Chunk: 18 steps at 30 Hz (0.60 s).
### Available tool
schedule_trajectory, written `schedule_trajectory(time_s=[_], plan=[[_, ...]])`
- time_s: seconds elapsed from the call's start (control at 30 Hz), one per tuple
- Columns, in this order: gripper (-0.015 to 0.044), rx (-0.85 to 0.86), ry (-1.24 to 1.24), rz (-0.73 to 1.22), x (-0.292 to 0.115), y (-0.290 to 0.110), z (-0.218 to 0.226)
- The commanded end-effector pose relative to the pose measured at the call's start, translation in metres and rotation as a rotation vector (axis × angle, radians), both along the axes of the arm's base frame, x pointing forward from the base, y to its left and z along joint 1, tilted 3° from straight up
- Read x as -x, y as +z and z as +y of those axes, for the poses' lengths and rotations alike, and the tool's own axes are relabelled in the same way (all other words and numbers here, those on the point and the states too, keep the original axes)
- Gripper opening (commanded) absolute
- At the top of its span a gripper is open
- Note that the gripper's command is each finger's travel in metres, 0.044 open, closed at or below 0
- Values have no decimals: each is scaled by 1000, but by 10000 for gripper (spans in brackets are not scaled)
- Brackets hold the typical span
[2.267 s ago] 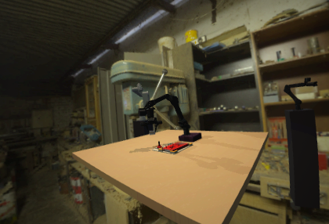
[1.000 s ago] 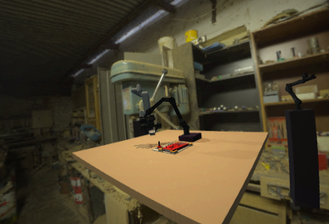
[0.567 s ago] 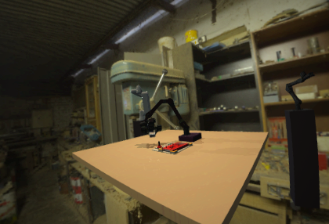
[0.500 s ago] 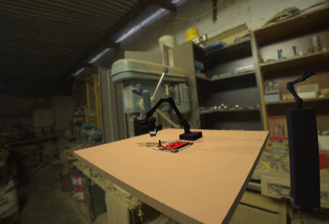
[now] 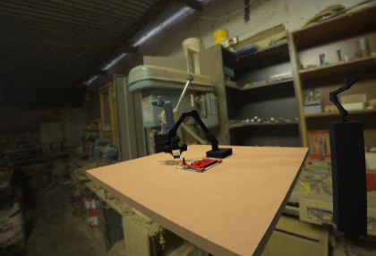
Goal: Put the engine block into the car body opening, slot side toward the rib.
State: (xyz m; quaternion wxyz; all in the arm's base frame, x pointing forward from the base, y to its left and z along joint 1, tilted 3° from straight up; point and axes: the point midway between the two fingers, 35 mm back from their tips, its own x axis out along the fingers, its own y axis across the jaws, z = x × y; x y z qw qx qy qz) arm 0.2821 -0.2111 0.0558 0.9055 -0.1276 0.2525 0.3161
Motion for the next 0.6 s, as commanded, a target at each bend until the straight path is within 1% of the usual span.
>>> schedule_trajectory(time_s=[0.0, 0.57], plan=[[0, -4, 1, -5, -1, -9, 0], [0, -4, 1, -5, -2, -50, -2]])
